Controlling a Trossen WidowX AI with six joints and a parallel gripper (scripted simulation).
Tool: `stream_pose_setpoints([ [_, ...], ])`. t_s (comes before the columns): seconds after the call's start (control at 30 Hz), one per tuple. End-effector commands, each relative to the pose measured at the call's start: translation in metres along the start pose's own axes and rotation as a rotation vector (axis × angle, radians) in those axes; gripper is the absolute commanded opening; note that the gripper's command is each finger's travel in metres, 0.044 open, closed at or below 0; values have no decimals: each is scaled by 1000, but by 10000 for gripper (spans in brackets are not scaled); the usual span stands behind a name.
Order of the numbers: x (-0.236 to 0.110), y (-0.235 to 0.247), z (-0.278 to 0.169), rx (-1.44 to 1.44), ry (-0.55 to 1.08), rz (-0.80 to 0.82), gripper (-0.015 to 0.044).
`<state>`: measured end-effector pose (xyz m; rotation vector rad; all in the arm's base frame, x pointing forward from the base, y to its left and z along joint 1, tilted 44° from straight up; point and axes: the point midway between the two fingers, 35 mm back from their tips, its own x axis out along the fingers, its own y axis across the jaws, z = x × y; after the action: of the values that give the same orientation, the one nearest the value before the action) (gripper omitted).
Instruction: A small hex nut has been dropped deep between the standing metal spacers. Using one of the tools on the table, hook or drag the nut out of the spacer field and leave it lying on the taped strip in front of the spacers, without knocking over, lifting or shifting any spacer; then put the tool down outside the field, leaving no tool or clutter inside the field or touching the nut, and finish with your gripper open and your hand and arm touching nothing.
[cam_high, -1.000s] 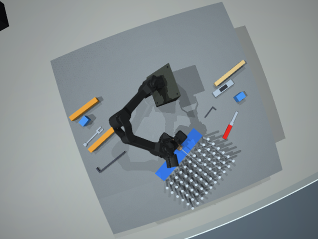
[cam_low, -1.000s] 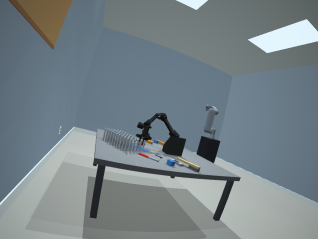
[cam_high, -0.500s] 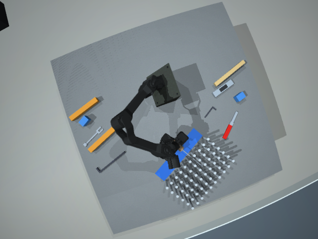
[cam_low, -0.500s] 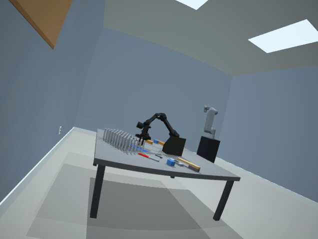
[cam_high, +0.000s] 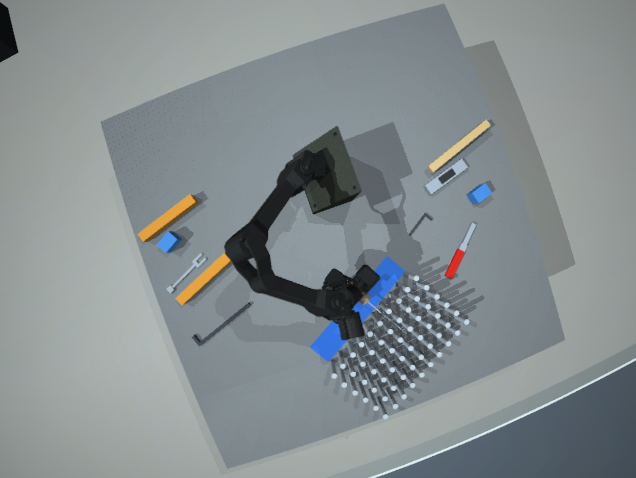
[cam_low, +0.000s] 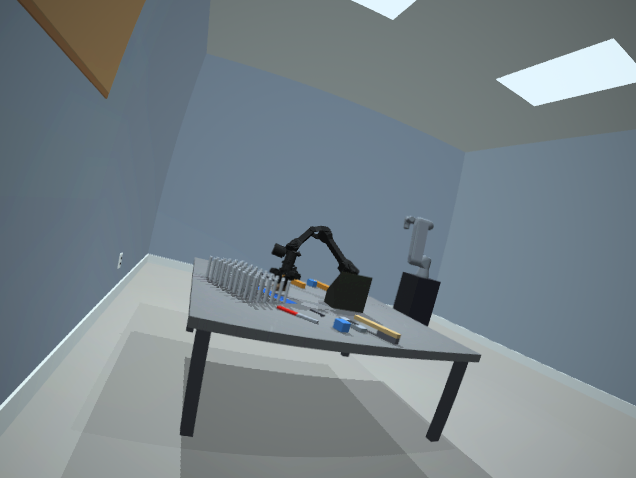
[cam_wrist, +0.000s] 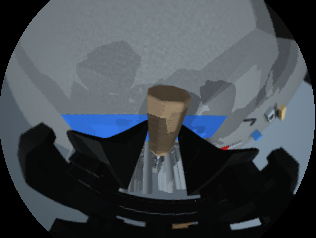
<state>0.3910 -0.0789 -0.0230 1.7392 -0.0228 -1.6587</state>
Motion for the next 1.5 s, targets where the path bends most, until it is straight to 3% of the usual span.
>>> stream_pose_setpoints([
  [0.0,1,1,-2,3,1,3,0],
  [0.5,18,2,3,-2,0,2,0],
  [1.47,15,3,13,-1,-2,2,0],
])
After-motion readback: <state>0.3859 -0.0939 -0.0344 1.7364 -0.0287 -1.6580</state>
